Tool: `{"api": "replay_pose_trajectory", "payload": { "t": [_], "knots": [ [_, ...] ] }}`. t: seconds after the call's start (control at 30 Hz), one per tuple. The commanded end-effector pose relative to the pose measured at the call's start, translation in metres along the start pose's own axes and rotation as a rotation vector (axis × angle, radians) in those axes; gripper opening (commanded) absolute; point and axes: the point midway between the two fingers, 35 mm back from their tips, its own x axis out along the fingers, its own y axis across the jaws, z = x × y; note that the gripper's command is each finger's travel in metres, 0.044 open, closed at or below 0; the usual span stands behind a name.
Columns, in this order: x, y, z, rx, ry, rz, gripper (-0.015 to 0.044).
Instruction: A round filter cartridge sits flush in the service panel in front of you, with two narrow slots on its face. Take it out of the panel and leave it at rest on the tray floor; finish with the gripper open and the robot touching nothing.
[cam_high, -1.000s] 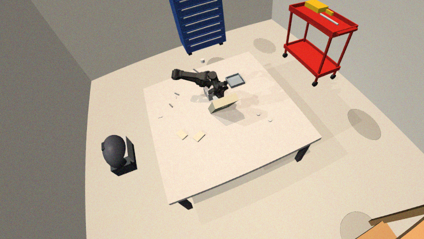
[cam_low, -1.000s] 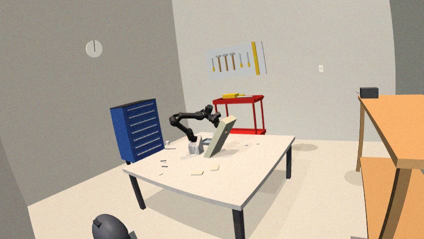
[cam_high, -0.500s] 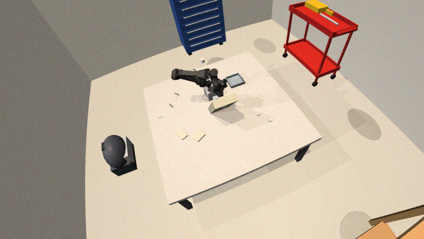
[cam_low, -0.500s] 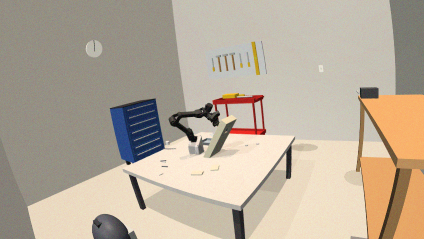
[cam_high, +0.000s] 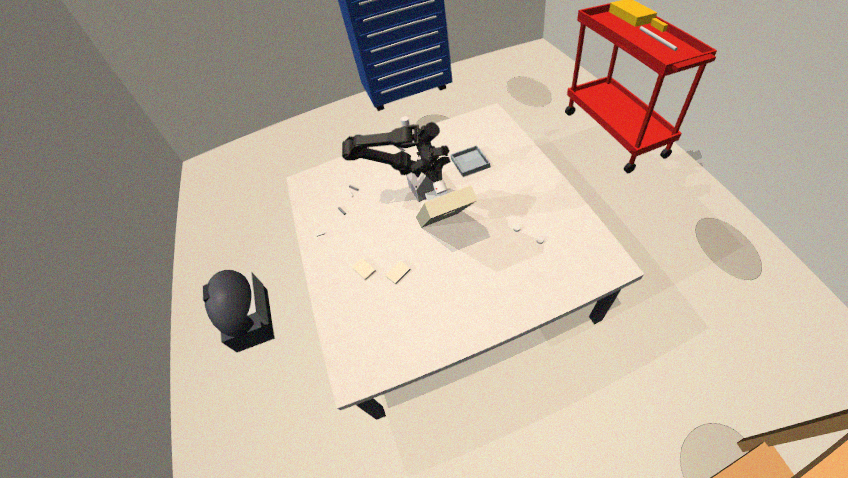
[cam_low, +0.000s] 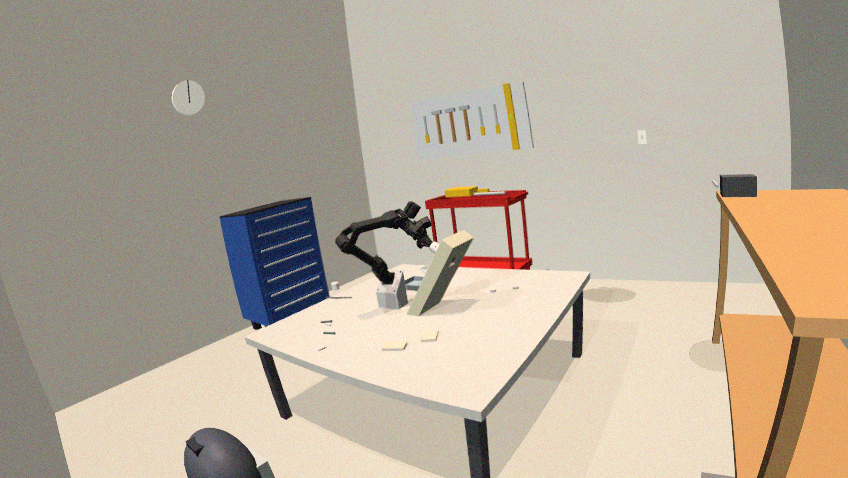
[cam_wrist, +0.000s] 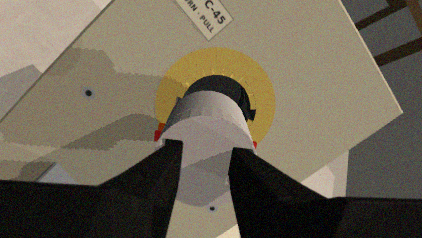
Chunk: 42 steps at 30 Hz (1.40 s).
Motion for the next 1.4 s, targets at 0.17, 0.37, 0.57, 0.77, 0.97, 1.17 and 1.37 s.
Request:
{"api": "replay_pose_trajectory", "payload": {
  "t": [0.17,0.37,0.57,0.77,0.97,1.17,1.37],
  "knots": [
    [-0.004,-0.003,-0.002,0.022,-0.005,-0.013,0.0],
    [-0.001,0.011,-0.015,0.021,-0.005,-0.013,0.0],
    [0.002,0.026,-0.03,0.021,-0.005,-0.013,0.0],
    [0.005,0.04,-0.045,0.021,-0.005,-0.013,0.0],
    [0.006,0.045,-0.049,0.013,-0.004,-0.005,0.0026],
    [0.006,0.045,-0.049,0.013,-0.004,-0.005,0.0115],
    [0.006,0.045,-0.049,0.013,-0.004,-0.005,0.0115]
  ]
}}
